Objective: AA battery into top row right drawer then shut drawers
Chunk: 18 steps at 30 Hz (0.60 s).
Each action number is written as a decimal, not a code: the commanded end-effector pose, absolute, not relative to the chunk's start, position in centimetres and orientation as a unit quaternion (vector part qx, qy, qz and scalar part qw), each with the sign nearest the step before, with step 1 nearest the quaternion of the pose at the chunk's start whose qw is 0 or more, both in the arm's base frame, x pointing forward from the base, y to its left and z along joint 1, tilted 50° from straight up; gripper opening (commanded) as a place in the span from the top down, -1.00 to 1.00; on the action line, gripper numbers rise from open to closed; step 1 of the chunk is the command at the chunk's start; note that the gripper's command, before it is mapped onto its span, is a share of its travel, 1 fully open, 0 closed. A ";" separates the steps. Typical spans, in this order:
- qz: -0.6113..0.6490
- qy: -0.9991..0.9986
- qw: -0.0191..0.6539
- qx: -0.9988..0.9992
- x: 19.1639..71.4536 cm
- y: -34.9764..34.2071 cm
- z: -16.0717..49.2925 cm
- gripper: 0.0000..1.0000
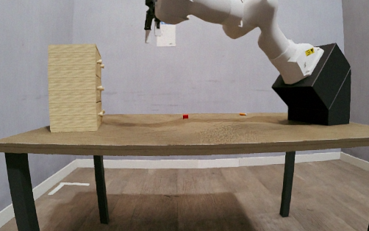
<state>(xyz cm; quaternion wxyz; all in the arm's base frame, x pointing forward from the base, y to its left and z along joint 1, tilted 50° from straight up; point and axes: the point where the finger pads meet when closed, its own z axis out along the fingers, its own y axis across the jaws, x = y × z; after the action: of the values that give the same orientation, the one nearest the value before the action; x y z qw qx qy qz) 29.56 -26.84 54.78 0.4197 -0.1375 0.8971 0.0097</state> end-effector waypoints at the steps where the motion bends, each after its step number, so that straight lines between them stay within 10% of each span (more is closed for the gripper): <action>1: 0.023 0.901 0.419 -0.112 29.7 -26.7 54.9 -1.00; 18: 0.037 0.904 0.418 -0.082 29.7 -26.7 54.9 -1.00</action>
<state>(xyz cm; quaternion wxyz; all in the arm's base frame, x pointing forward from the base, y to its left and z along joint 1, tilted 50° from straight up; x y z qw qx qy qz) 29.59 -26.84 54.77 0.4189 -0.0964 0.9024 0.0295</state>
